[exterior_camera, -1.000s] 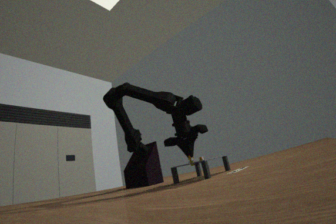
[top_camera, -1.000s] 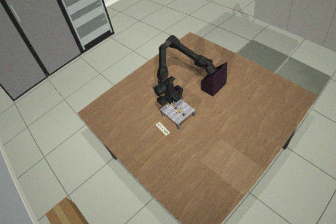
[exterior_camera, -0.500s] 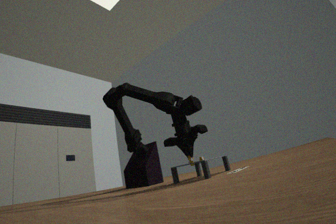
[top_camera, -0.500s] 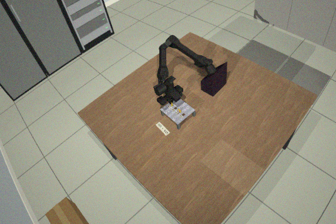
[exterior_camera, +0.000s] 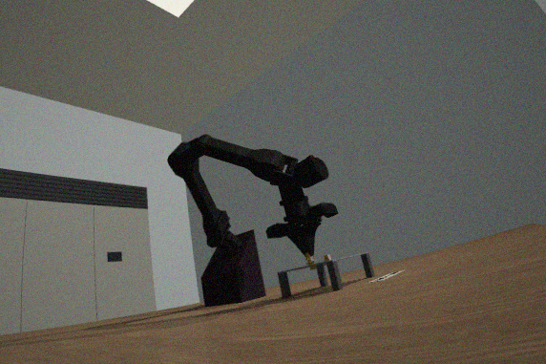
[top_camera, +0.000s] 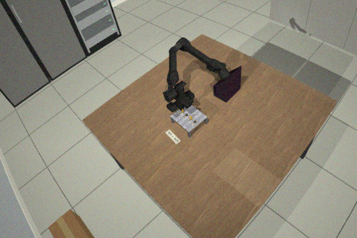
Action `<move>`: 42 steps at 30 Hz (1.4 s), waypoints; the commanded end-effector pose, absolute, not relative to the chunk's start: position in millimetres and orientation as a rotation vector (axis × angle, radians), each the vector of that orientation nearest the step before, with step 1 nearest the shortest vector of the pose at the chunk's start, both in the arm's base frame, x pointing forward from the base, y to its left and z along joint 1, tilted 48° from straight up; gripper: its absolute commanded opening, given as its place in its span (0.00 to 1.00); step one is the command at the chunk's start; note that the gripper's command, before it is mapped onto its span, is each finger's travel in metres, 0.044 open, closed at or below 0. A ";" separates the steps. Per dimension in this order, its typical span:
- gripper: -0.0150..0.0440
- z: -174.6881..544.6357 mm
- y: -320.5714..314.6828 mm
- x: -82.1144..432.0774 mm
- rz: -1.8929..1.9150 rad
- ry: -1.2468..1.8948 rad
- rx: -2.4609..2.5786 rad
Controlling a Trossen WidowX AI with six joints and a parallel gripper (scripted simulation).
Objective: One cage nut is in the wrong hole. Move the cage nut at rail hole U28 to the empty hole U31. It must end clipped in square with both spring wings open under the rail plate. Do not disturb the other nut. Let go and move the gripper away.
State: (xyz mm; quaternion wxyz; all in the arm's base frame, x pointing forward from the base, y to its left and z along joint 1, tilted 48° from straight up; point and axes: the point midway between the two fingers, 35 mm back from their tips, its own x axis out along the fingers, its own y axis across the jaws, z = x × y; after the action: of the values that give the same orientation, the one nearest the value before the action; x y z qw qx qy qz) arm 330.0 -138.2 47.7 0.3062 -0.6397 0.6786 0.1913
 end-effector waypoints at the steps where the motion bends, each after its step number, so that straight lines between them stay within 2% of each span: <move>1: 0.29 48.0 -138.8 330.1 0.506 1.802 -1.693; 42: 0.29 46.8 -140.0 329.2 0.495 1.775 -1.715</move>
State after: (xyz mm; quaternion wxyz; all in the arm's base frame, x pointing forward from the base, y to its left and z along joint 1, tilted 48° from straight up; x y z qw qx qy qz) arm 329.2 -139.6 46.5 0.3093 -0.6467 0.6716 0.1869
